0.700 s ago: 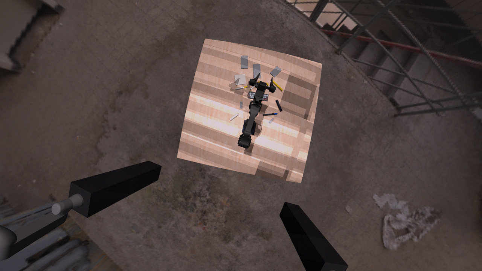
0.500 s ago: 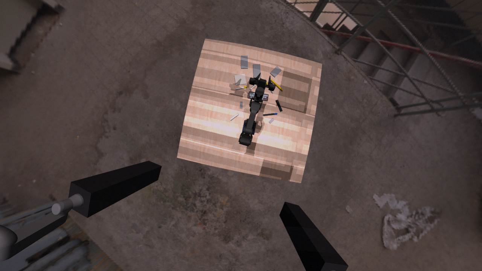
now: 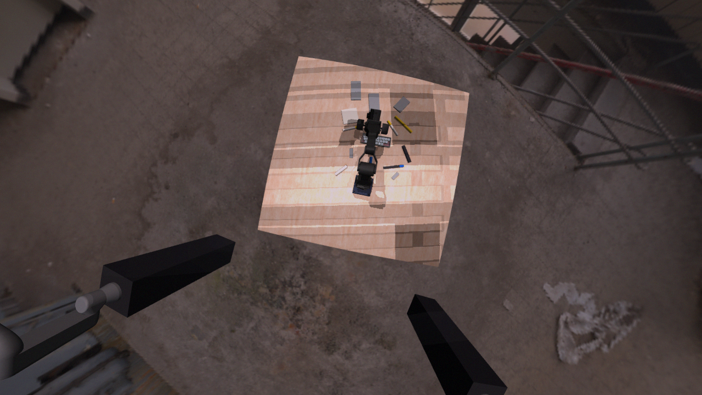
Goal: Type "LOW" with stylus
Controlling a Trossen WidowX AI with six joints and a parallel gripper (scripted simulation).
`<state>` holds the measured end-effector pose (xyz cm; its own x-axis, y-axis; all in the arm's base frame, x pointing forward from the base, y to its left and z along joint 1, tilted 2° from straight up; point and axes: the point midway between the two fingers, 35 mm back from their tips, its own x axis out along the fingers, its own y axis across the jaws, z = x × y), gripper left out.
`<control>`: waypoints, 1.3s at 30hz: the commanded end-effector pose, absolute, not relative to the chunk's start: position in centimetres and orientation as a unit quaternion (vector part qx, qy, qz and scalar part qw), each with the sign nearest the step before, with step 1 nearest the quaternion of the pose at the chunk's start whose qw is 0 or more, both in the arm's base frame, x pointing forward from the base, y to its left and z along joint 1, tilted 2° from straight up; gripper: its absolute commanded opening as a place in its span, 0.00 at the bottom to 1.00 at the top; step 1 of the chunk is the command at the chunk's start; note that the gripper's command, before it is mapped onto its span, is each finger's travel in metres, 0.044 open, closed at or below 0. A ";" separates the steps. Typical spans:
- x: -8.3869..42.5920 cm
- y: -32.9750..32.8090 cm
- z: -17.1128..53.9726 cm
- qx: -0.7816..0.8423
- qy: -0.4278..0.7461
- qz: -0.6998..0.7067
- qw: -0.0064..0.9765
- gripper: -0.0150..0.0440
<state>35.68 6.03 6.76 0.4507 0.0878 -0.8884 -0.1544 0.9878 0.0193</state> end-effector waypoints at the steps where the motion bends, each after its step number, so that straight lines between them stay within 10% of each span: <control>1: 33.3 6.9 1.9 -0.042 0.623 0.078 0.777 0.25; 39: 33.6 -5.4 -1.3 -0.056 0.687 0.074 0.721 0.25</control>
